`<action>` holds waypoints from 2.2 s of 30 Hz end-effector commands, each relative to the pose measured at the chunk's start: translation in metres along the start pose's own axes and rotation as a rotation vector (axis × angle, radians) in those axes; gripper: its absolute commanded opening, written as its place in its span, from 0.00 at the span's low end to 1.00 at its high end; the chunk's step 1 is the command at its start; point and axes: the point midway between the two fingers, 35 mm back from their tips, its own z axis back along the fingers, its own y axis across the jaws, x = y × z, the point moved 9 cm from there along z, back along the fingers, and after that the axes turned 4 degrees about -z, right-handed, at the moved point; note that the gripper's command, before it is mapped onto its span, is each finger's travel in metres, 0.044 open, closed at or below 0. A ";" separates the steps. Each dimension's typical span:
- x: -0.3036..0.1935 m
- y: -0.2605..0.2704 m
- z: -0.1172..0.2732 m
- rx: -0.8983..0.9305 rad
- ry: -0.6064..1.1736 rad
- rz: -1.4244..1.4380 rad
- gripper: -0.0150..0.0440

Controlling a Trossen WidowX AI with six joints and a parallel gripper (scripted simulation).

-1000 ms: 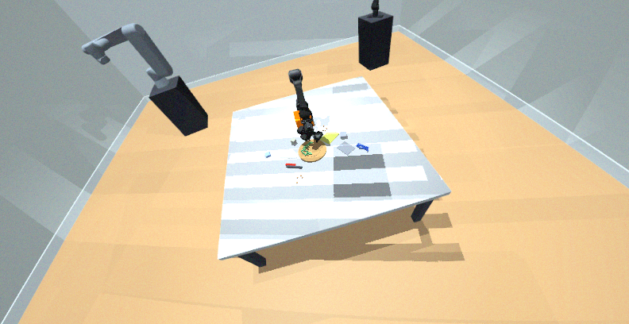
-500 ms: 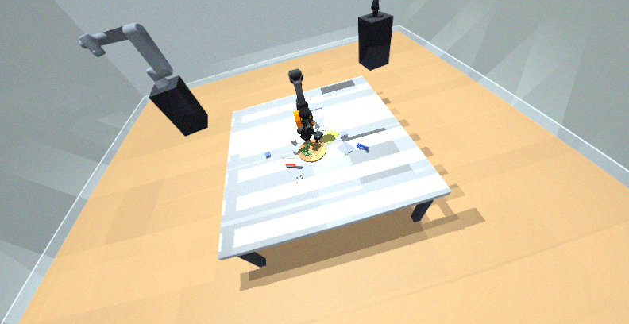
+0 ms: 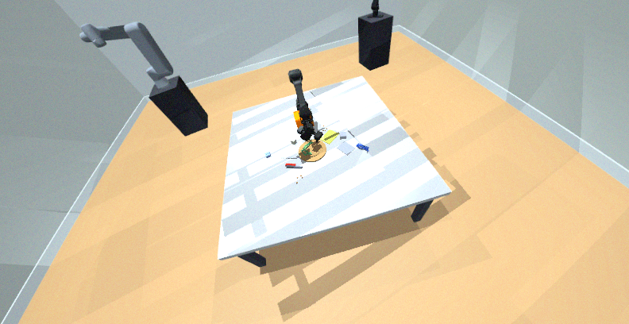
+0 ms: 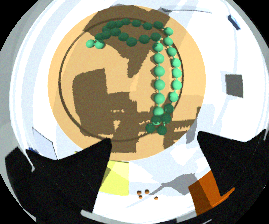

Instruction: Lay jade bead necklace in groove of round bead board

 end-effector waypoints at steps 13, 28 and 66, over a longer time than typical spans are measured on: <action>0.000 0.000 0.000 -0.001 -0.001 -0.005 1.00; 0.000 0.000 0.000 -0.001 -0.001 -0.005 1.00; 0.090 0.002 0.026 0.004 -0.006 0.861 0.90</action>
